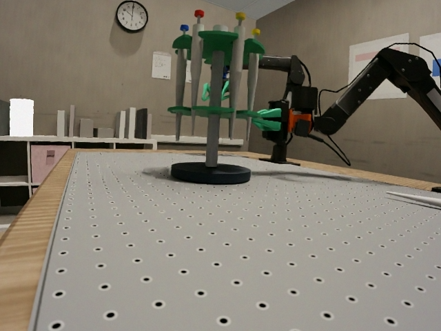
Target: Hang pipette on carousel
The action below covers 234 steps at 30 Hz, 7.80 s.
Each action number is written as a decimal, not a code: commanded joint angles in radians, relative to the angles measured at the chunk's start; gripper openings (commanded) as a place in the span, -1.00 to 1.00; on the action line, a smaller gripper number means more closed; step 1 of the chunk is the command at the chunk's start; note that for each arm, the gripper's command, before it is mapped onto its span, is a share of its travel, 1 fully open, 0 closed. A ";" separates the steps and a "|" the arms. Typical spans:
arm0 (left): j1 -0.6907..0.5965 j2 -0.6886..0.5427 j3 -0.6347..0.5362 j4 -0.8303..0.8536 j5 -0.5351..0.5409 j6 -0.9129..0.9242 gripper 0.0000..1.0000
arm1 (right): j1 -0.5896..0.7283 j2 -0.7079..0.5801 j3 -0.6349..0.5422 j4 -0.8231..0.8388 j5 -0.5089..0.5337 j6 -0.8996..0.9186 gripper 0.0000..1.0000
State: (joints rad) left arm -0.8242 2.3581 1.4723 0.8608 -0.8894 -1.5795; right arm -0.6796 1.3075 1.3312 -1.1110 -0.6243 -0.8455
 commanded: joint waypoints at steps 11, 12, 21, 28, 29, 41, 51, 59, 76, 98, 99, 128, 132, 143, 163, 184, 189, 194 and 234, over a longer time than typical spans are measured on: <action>-0.001 -0.034 0.035 0.025 0.005 0.016 -1.00 | -0.011 0.010 0.010 0.009 -0.023 -0.011 1.00; -0.001 -0.034 0.035 0.025 0.005 0.016 -1.00 | -0.011 0.010 0.010 0.009 -0.023 -0.011 1.00; -0.001 -0.034 0.035 0.025 0.005 0.016 -1.00 | -0.011 0.010 0.010 0.009 -0.023 -0.011 1.00; -0.001 -0.034 0.035 0.025 0.005 0.016 -1.00 | -0.011 0.010 0.010 0.009 -0.023 -0.011 1.00; -0.001 -0.034 0.035 0.025 0.005 0.016 -1.00 | -0.011 0.010 0.010 0.009 -0.023 -0.011 1.00; -0.001 -0.034 0.035 0.025 0.005 0.016 -1.00 | -0.011 0.010 0.010 0.009 -0.023 -0.011 1.00; -0.001 -0.034 0.035 0.025 0.005 0.016 -1.00 | -0.011 0.010 0.010 0.009 -0.023 -0.011 1.00; 0.057 -0.099 -0.131 0.084 0.190 0.017 -1.00 | -0.011 0.010 0.010 0.009 -0.023 -0.011 1.00; 0.066 -0.112 -0.114 0.081 0.203 0.018 -1.00 | -0.011 0.010 0.010 0.009 -0.023 -0.011 1.00; 0.066 -0.112 -0.114 0.081 0.203 0.018 -1.00 | -0.011 0.010 0.010 0.009 -0.023 -0.011 1.00; 0.066 -0.112 -0.114 0.081 0.203 0.018 -1.00 | -0.011 0.010 0.010 0.009 -0.023 -0.011 1.00; 0.131 -0.165 -0.224 0.136 0.390 0.017 -1.00 | -0.011 0.010 0.010 0.009 -0.023 -0.011 1.00; 0.131 -0.165 -0.224 0.136 0.390 0.017 -1.00 | -0.011 0.010 0.010 0.009 -0.023 -0.011 1.00; 0.131 -0.165 -0.224 0.136 0.390 0.017 -1.00 | -0.011 0.010 0.010 0.009 -0.023 -0.011 1.00; 0.159 -0.183 -0.290 0.160 0.483 0.018 -1.00 | -0.011 0.010 0.010 0.009 -0.023 -0.011 1.00; 0.206 -0.203 -0.293 0.170 0.587 0.017 -1.00 | -0.011 0.010 0.010 0.009 -0.023 -0.011 1.00; 0.206 -0.203 -0.293 0.170 0.587 0.017 -1.00 | -0.011 0.010 0.010 0.009 -0.023 -0.011 1.00; 0.206 -0.203 -0.293 0.170 0.587 0.017 -1.00 | -0.011 0.010 0.010 0.009 -0.023 -0.011 1.00; 0.292 -0.221 -0.329 0.191 0.801 0.017 -1.00 | -0.011 0.010 0.010 0.009 -0.023 -0.011 1.00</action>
State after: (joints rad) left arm -0.5461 2.1738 1.1175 1.0431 -0.0925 -1.5745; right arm -0.6796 1.3075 1.3312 -1.1110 -0.6243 -0.8455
